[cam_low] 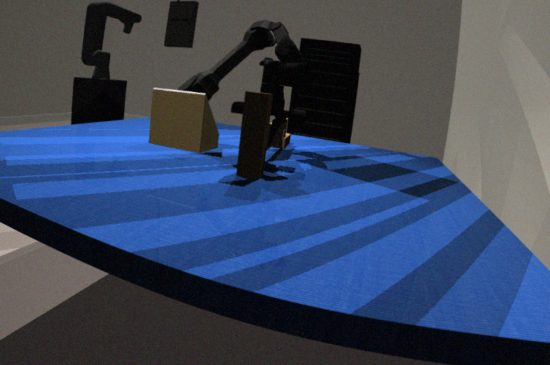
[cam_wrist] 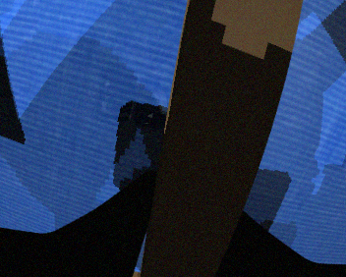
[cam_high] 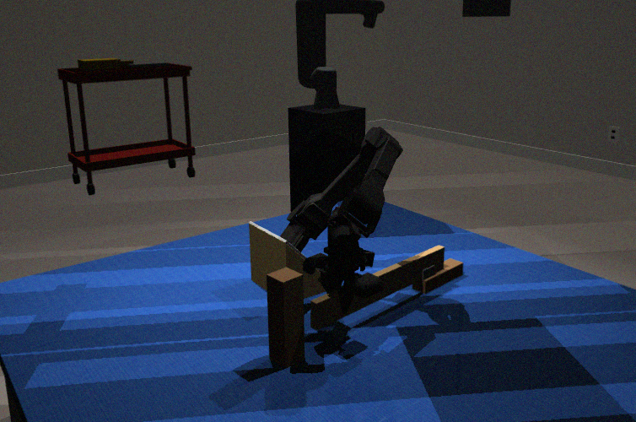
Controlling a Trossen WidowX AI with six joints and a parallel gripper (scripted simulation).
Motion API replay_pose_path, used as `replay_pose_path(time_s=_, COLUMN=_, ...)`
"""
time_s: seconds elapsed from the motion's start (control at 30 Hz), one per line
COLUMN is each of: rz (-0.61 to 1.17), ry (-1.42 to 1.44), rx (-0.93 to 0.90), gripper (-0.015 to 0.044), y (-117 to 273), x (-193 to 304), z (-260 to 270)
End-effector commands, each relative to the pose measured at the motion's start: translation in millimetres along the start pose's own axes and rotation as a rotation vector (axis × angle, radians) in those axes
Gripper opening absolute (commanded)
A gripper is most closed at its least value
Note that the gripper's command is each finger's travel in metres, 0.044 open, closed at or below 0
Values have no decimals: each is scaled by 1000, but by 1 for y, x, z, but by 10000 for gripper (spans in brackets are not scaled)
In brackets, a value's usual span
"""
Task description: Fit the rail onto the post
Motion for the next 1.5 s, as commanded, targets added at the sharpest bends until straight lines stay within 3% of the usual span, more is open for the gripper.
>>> replay_pose_path(time_s=0.0, rz=7, ry=2, rx=9, gripper=0, y=4, x=3, z=-1)
replay_pose_path(time_s=1.47, rz=8, ry=2, rx=10, gripper=0, y=5, x=15, z=0)
Point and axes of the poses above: the point midway between the two fingers, 35 mm back from their tips, its own y axis back along the fingers, its own z axis across the jaws, x = y × z, the point moved 4 cm from there along y, back along the fingers, and after that the axes turned 9 degrees about y, right-handed, at the moved point
